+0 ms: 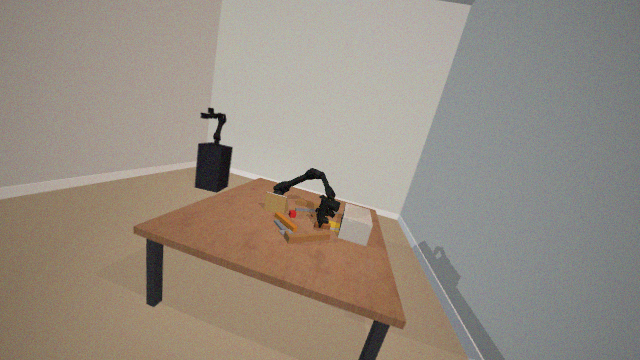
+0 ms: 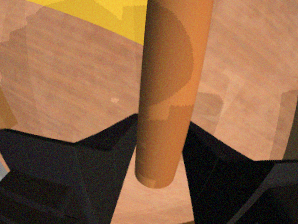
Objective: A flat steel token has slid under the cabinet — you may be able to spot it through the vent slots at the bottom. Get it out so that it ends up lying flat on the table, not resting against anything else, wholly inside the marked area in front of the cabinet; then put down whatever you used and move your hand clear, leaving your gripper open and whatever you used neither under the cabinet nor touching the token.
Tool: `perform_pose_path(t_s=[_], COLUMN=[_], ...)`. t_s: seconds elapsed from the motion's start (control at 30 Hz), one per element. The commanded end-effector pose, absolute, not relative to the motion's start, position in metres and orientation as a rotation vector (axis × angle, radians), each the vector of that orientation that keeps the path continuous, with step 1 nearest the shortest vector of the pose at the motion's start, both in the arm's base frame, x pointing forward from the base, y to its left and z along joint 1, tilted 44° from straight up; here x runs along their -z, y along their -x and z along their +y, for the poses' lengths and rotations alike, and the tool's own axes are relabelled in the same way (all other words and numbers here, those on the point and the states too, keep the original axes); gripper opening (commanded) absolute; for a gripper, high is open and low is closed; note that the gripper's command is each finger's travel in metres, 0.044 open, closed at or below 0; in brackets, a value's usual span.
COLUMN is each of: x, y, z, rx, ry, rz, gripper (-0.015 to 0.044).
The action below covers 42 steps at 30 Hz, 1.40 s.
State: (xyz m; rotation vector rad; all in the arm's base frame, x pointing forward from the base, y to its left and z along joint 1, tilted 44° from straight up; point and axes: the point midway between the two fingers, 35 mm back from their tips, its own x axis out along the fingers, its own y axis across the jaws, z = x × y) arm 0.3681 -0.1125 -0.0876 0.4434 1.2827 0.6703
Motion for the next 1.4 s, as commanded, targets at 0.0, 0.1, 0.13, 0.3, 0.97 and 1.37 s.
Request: perform_pose_path(t_s=[0.0,0.1,0.13,0.3,0.97,1.37], x=[0.090,0.091,0.091,0.093,0.100,0.104], y=[-0.362,-0.359,-0.357,-0.352,-0.327,-0.311], z=[-0.113,-0.113,-0.113,-0.113,-0.116,-0.117], rx=[-0.672,-0.672,-0.672,-0.672,-0.671,-0.671], ry=[-0.447,-0.447,-0.447,-0.447,-0.447,-0.447], rz=[1.283,1.283,1.284,1.284,1.285,1.286], gripper=[0.0000,0.0000,0.0000,0.0000,0.0000,0.0000])
